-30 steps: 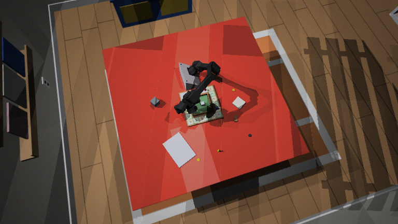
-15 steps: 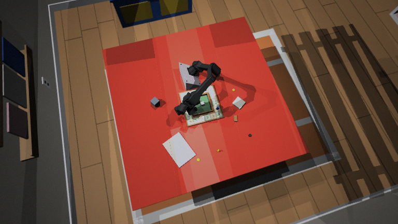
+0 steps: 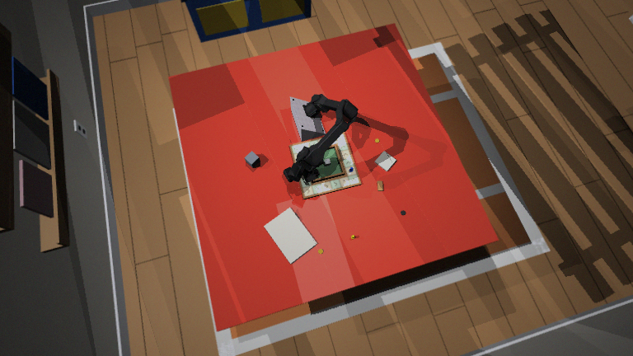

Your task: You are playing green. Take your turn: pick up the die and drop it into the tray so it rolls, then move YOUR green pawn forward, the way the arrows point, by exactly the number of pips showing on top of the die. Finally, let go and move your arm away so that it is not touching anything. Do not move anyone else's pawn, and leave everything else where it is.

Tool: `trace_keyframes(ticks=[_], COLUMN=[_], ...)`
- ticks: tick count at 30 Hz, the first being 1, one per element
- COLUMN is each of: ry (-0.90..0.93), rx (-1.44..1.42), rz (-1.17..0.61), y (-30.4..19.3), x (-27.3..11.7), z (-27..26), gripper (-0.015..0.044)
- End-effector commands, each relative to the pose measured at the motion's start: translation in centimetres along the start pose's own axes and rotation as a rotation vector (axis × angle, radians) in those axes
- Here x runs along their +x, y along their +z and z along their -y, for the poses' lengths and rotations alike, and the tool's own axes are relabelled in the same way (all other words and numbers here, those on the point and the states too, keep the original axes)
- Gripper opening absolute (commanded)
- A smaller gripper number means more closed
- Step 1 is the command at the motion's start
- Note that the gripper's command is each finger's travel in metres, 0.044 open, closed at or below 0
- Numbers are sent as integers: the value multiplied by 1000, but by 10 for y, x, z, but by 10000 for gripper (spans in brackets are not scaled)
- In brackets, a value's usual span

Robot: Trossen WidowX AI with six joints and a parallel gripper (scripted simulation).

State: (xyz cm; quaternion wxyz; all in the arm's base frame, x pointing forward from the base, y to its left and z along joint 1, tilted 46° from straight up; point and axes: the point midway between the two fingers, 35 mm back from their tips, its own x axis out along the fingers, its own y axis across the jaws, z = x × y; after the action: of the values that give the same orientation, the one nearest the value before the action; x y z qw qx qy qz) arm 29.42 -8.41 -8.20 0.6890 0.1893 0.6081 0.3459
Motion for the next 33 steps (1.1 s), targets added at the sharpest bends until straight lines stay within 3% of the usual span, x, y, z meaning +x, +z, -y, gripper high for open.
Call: trace_keyframes(ticks=[1,2,7,17,33], ry=[3,3,3,3,-4], rx=[4,4,4,4,6], rz=[3,3,3,3,1], y=[0,0,0,0,3], x=[5,5,5,5,-68], z=[-1,-1,-1,-1,7], gripper=[200,200,69,2,0])
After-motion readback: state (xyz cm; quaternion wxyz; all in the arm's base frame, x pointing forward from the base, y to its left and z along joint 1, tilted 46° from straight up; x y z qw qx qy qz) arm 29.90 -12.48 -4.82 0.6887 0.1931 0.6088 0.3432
